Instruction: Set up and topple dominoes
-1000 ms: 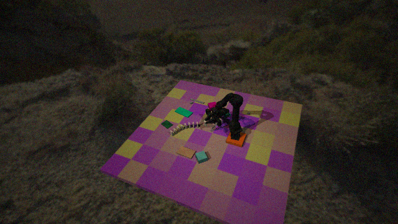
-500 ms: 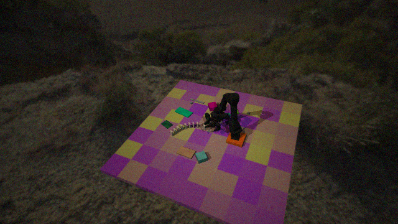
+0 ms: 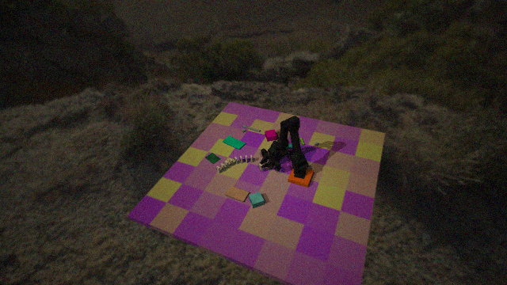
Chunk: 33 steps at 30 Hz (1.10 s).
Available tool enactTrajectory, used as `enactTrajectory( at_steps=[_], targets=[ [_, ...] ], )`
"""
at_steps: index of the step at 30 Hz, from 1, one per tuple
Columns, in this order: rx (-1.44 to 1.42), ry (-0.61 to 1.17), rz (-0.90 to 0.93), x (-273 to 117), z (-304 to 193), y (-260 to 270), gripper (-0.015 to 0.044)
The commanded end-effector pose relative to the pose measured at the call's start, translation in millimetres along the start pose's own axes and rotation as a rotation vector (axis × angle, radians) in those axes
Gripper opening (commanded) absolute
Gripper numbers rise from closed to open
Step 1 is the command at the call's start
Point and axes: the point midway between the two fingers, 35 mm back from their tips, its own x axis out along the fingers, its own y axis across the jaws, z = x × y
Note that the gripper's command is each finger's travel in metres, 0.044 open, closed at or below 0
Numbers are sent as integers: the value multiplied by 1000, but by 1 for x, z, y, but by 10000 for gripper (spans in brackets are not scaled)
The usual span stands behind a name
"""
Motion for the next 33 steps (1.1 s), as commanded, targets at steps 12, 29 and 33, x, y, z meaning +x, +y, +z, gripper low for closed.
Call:
enactTrajectory(
  at_steps=[12,29,33],
  targets=[
    [12,-6,1,4,-17,7,107],
    [12,-6,1,4,-17,7,440],
    [12,-5,1,3,-13,6,440]
  ],
)
